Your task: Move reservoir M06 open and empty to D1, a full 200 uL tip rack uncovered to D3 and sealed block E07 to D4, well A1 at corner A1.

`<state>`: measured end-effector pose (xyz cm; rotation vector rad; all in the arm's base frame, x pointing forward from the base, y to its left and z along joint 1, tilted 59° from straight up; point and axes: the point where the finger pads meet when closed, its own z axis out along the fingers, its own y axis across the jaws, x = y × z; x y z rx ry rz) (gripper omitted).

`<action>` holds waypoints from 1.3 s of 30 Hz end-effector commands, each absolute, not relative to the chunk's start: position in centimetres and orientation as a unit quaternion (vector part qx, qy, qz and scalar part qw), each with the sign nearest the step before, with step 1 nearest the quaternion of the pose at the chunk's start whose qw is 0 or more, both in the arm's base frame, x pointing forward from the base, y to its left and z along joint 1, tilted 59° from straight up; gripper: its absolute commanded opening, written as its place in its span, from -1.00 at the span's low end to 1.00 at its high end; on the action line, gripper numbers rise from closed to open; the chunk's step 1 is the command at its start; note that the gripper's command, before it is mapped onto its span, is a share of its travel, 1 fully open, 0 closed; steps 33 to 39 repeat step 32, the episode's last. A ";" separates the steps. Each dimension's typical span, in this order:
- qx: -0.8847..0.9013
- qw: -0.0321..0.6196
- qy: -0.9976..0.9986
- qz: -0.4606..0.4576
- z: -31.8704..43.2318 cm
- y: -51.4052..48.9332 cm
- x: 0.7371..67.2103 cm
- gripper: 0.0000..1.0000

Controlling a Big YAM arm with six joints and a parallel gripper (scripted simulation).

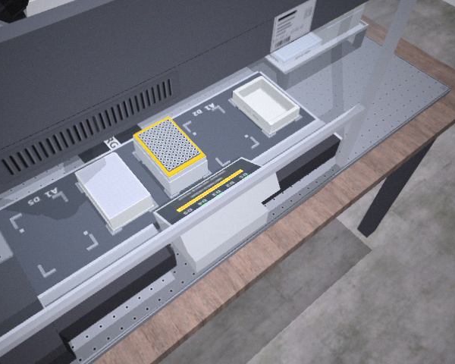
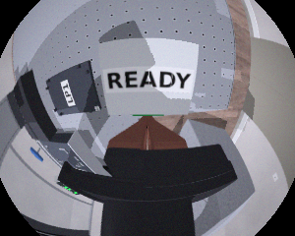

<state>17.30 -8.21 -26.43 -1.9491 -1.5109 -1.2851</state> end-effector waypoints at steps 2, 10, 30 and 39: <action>-0.696 0.167 -0.530 -0.455 -26.8 -9.7 17.4 -1.00; -0.695 0.170 -0.529 -0.456 -27.2 -9.6 17.2 -1.00; -0.696 0.168 -0.530 -0.455 -27.9 -10.2 17.3 -1.00; -0.696 0.168 -0.530 -0.455 -27.9 -10.2 17.3 -1.00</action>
